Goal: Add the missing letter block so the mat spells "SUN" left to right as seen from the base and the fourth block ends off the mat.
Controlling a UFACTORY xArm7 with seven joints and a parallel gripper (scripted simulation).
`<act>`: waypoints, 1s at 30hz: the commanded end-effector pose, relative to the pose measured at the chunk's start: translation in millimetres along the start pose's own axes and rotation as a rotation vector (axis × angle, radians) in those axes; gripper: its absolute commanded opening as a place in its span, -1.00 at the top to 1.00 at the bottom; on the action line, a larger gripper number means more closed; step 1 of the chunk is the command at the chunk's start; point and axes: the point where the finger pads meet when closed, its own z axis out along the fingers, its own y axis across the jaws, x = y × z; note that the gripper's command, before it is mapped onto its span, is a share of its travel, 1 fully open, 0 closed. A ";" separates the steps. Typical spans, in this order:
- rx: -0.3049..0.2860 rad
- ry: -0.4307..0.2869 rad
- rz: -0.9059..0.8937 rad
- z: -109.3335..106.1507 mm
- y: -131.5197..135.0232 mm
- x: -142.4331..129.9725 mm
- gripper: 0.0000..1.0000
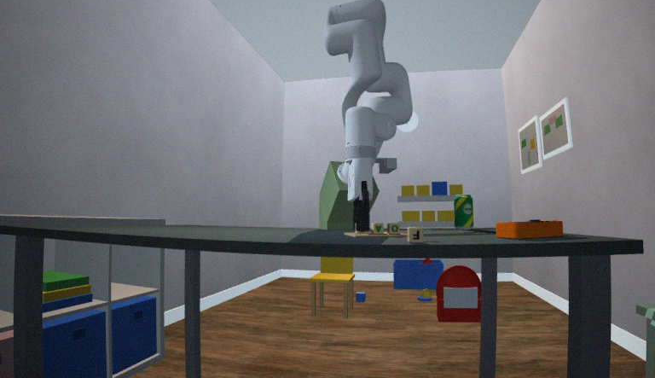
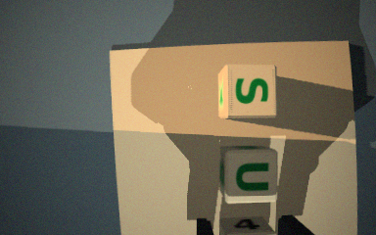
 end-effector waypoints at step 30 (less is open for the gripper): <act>0.002 -0.001 0.001 -84.0 0.7 -0.2 -1.00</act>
